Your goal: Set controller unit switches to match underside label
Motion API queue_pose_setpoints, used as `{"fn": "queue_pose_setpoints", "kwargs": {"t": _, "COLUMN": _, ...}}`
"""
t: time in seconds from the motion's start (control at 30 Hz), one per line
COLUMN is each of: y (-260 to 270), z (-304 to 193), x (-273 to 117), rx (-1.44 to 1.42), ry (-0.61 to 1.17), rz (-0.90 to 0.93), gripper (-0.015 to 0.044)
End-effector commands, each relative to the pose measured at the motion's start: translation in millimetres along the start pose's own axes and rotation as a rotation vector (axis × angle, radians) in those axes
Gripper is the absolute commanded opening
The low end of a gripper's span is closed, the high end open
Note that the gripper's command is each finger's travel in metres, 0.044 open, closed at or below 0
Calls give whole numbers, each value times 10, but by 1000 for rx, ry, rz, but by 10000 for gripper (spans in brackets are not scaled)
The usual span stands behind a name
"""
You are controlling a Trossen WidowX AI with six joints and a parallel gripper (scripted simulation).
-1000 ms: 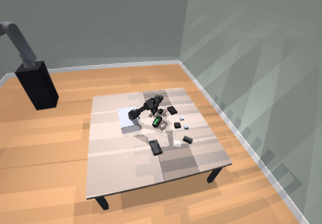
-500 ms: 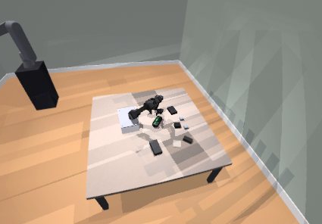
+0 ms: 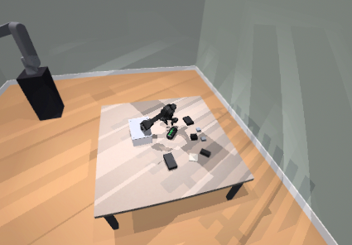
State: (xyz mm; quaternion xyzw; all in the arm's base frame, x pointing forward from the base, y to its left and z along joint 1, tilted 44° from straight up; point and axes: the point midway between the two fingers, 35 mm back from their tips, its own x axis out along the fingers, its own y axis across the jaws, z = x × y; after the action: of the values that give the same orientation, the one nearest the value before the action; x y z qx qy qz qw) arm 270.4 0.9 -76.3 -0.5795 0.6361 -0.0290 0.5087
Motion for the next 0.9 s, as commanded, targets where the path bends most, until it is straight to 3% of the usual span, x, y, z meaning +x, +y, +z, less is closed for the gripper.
{"fn": "queue_pose_setpoints", "kwargs": {"t": 0.0, "y": 136, "z": 94, "x": 160, "rx": -13, "ry": 10, "rz": -92, "gripper": 151}}
{"fn": "queue_pose_setpoints", "kwargs": {"t": 0.2, "y": 136, "z": 94, "x": 160, "rx": -13, "ry": 10, "rz": -92, "gripper": 0}}
{"fn": "queue_pose_setpoints", "kwargs": {"t": 0.87, "y": 64, "z": 79, "x": 173, "rx": -14, "ry": 18, "rz": -54, "gripper": 0}}
